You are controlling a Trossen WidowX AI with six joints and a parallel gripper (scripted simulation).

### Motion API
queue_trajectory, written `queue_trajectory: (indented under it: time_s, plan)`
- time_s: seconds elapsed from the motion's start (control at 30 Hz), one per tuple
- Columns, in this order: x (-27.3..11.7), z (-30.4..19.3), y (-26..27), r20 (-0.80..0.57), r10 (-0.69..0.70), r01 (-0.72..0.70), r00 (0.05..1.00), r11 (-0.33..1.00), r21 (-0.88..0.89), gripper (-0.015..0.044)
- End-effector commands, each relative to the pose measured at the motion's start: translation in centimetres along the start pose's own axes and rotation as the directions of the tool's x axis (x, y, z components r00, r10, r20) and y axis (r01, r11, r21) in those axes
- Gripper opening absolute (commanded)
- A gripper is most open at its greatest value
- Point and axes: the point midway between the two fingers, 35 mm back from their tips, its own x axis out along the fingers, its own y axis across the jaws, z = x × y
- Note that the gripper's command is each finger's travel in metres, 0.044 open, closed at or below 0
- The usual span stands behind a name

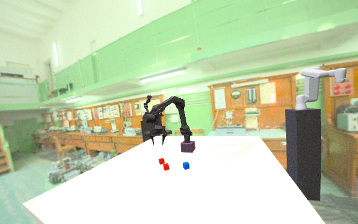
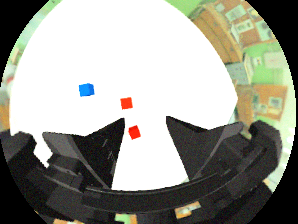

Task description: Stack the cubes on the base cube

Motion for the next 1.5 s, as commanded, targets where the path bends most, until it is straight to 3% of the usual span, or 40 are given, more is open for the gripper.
queue_trajectory:
  time_s: [0.0,0.23,0.43,1.47]
  plan:
    - [3.0,0.8,2.3,-0.126,0.079,-0.087,0.989,0.995,-0.057,0.0265]
    - [4.9,1.0,3.4,-0.181,0.106,-0.122,0.978,0.989,-0.082,0.0265]
    - [10.1,0.0,4.0,-0.181,0.106,-0.123,0.978,0.989,-0.083,0.0265]
    - [14.4,-0.8,4.5,-0.181,0.106,-0.123,0.978,0.989,-0.083,0.0265]
